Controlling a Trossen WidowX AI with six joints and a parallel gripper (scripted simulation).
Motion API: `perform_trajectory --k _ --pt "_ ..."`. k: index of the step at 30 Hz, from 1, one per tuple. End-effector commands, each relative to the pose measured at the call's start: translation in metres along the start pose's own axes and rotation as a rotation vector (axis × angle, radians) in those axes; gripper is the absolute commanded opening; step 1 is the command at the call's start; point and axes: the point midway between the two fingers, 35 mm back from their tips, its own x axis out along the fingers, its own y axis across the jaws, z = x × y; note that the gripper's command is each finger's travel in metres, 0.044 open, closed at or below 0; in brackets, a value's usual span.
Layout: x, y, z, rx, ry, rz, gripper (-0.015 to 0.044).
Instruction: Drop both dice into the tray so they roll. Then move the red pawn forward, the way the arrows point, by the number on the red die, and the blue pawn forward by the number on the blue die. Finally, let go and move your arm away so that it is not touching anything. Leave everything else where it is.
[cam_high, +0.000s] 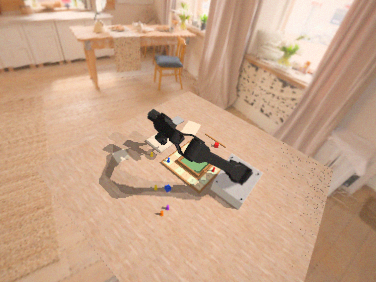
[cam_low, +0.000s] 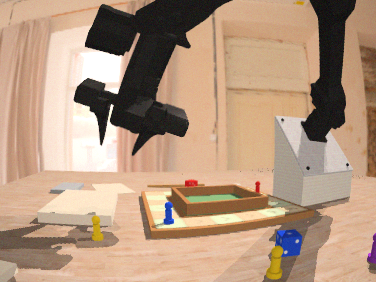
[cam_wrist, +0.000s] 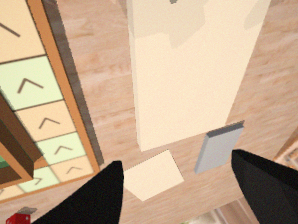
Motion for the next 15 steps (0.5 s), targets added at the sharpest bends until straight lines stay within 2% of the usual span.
perform_trajectory --k 1,8,15 --pt "0.033 0.026 -0.056 0.161 -0.009 0.123 0.0275" --pt "0.075 0.087 -0.145 0.483 -0.074 0.313 0.0275" --pt "0.105 0.175 -0.212 0.835 -0.208 0.472 0.0275"
